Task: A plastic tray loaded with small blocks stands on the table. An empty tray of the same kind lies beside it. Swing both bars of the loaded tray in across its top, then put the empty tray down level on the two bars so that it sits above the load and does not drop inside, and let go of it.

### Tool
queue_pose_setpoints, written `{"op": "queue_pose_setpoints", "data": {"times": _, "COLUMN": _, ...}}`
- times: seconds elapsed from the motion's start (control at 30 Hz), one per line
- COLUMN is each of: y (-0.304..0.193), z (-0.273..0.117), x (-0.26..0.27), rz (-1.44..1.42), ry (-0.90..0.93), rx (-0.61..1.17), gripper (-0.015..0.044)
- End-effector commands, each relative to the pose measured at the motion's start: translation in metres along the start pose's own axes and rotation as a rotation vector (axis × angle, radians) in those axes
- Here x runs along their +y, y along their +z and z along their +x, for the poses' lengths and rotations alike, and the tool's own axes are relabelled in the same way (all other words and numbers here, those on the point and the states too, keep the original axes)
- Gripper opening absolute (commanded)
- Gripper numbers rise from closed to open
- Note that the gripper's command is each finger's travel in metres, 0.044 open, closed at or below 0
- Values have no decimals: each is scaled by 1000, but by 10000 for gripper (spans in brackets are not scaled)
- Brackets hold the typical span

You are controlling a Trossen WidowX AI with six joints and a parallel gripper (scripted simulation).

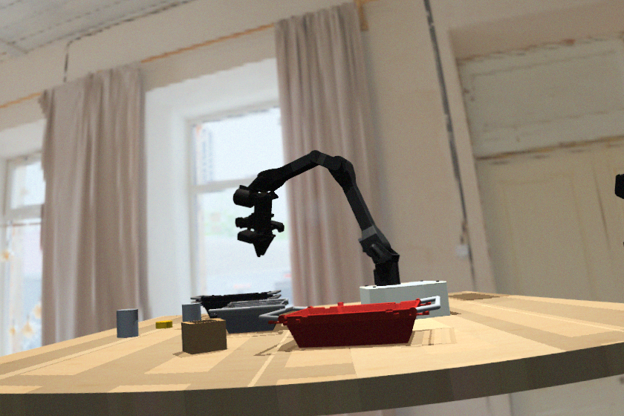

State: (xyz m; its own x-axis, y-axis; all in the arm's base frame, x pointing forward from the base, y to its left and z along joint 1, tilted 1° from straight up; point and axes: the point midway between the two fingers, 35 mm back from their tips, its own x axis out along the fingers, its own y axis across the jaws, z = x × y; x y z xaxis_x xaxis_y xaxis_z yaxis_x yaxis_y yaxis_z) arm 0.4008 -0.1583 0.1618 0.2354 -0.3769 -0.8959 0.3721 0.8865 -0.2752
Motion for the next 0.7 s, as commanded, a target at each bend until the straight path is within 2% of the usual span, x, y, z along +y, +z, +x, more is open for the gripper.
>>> {"op": "queue_pose_setpoints", "data": {"times": 0.0, "y": -30, "z": 42, "x": 54, "rz": -307, "ry": 189, "rx": 155, "gripper": 85}}
{"op": "queue_pose_setpoints", "data": {"times": 0.17, "y": -59, "z": 66, "x": 92, "rz": -530, "ry": 363, "rx": 249, "gripper": 85}}
{"op": "queue_pose_setpoints", "data": {"times": 0.47, "y": -59, "z": 67, "x": 93, "rz": -530, "ry": 363, "rx": 249, "gripper": 85}}
{"op": "queue_pose_setpoints", "data": {"times": 0.67, "y": -65, "z": 87, "x": 99, "rz": -530, "ry": 363, "rx": 249, "gripper": 85}}
